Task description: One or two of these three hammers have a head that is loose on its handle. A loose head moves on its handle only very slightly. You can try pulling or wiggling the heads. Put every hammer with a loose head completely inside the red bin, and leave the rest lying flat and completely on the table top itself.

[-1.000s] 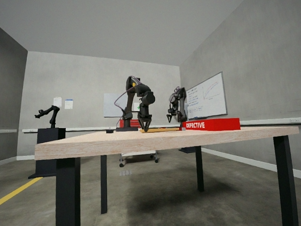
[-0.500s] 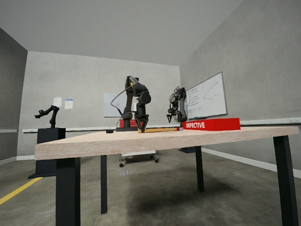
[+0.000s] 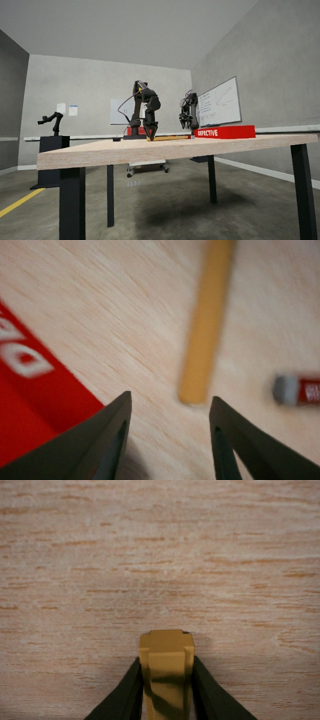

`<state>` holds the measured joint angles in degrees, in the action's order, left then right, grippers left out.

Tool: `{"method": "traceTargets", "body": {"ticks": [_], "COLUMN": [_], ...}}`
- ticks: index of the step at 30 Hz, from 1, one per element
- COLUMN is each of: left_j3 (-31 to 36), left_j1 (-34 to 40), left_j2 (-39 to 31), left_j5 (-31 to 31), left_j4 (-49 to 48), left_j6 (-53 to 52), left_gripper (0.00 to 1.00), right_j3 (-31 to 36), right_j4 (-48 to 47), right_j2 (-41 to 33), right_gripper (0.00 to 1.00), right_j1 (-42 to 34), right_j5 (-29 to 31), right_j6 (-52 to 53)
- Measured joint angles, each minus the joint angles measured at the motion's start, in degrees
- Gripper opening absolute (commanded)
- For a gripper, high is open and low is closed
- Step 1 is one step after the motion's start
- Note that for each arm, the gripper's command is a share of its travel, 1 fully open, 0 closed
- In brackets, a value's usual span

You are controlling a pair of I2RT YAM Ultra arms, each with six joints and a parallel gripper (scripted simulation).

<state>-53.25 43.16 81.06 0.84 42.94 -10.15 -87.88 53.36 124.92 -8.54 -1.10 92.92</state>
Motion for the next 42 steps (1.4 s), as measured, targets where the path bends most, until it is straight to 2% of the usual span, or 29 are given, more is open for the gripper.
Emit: {"method": "traceTargets", "body": {"ticks": [4,10,17,26,35,42], "left_j3": [-6.3,-17.3,-31.0,-48.5,-63.5,-68.0], "left_j1": [-1.0,-2.6,-3.8,-6.1,-7.3,-7.6], "left_j2": [3.9,14.9,28.4,45.7,53.7,57.1], "left_j5": [4.5,9.4,10.8,10.5,9.5,9.5], "left_j4": [-4.2,-9.3,-5.4,6.4,15.3,18.4], "left_j6": [5.3,14.8,27.1,42.1,50.1,52.2], "left_gripper": [0.45,0.45,0.45,0.45,0.45,0.45], "right_j3": [0.0,0.0,0.0,0.0,0.0,0.0], "right_j4": [0.0,0.0,0.0,0.0,0.0,0.0], "right_j2": [0.0,0.0,0.0,0.0,0.0,0.0], "right_gripper": [0.25,0.25,0.25,0.25,0.25,0.25], "right_j1": [0.0,0.0,0.0,0.0,0.0,0.0], "right_j5": [0.0,0.0,0.0,0.0,0.0,0.0], "right_j6": [0.0,0.0,0.0,0.0,0.0,0.0]}}
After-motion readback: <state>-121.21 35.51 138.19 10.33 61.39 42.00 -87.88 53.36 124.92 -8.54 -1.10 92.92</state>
